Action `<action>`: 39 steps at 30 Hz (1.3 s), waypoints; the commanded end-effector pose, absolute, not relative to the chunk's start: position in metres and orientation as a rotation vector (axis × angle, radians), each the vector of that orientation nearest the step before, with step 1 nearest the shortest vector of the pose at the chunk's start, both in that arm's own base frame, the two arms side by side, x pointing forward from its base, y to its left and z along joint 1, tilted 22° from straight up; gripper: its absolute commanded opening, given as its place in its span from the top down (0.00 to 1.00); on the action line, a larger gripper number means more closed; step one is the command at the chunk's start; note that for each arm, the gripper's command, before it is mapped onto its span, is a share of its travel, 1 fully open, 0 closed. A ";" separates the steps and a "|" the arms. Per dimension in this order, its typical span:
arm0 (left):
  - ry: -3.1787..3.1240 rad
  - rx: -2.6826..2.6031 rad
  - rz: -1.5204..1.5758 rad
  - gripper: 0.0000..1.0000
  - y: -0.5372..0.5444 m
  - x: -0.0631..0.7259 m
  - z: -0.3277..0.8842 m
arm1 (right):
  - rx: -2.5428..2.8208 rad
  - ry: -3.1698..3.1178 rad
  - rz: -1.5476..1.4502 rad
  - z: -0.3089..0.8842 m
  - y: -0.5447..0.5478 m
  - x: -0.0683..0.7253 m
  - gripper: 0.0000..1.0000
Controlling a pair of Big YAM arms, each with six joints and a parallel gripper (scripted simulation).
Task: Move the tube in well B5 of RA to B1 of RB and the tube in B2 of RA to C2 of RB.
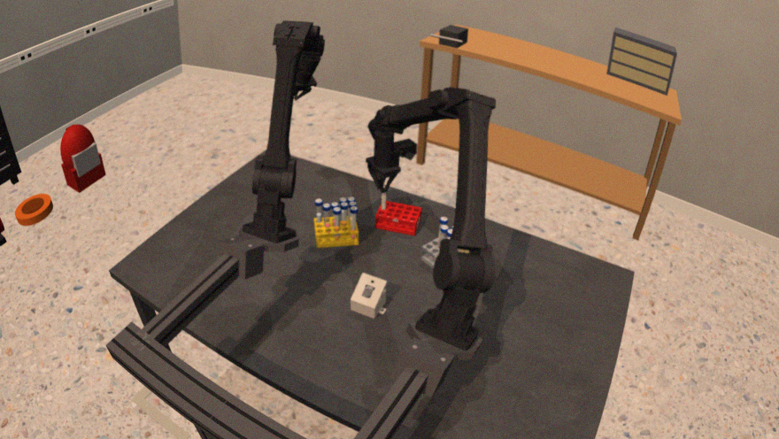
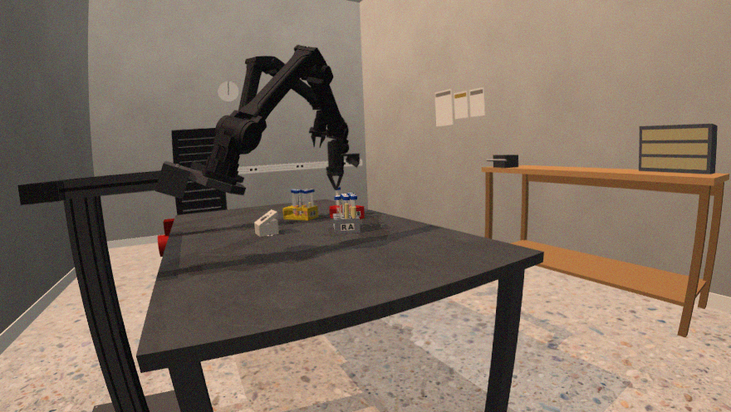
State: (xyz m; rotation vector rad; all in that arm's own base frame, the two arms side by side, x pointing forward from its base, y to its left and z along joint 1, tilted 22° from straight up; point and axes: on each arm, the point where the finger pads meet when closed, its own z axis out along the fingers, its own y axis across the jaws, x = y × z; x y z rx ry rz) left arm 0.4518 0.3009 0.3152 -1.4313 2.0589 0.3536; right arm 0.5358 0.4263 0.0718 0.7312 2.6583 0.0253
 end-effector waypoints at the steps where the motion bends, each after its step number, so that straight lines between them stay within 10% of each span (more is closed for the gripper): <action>1: 2.022 -1.418 0.345 0.70 0.304 0.456 0.335 | 0.733 2.655 0.031 0.065 0.421 0.543 1.00; 28: 2.022 -1.418 0.345 0.70 0.304 0.456 0.335 | 0.730 2.639 0.068 0.081 0.431 0.541 1.00; 29: 2.022 -1.418 0.345 0.70 0.304 0.456 0.335 | 0.730 2.639 0.068 0.081 0.431 0.541 0.76; 39: 2.022 -1.418 0.345 0.70 0.304 0.456 0.335 | 0.730 2.639 0.068 0.081 0.431 0.541 0.76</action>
